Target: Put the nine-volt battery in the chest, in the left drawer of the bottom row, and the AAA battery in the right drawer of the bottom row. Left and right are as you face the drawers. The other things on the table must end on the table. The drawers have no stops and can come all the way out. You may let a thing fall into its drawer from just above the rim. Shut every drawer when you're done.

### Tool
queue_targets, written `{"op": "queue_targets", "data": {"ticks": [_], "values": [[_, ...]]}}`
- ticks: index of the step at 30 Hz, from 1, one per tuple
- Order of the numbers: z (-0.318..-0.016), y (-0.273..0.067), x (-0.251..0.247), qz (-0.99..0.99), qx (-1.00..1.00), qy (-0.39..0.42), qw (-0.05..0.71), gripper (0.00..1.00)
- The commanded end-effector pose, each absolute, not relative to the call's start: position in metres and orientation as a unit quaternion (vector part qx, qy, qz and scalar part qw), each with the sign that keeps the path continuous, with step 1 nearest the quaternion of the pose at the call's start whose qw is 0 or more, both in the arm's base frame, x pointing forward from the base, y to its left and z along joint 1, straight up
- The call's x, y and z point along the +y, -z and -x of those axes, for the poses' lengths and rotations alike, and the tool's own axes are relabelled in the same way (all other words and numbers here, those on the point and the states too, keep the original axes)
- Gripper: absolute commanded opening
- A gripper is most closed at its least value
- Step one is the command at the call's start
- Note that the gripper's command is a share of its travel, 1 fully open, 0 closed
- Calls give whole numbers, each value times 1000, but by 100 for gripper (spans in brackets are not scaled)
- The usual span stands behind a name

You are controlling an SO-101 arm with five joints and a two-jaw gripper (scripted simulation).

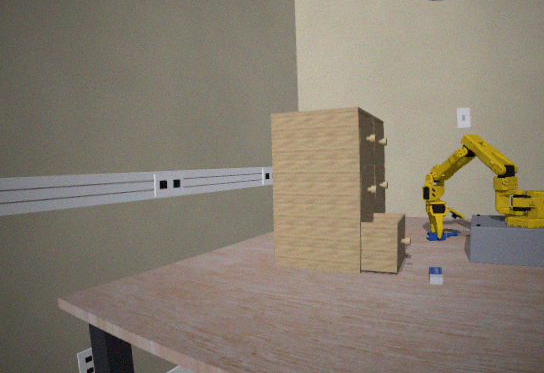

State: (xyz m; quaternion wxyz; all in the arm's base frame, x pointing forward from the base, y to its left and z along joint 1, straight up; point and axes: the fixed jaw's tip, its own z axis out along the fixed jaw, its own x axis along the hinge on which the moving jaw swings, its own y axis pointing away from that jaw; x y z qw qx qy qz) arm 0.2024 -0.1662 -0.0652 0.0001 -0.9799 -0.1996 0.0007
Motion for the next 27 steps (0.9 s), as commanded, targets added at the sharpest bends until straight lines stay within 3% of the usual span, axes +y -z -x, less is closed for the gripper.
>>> {"op": "queue_targets", "data": {"ticks": [1,27], "values": [[-203,68,-166,980,-199,0,0,30],[-202,72,-166,980,-199,0,0,30]]}}
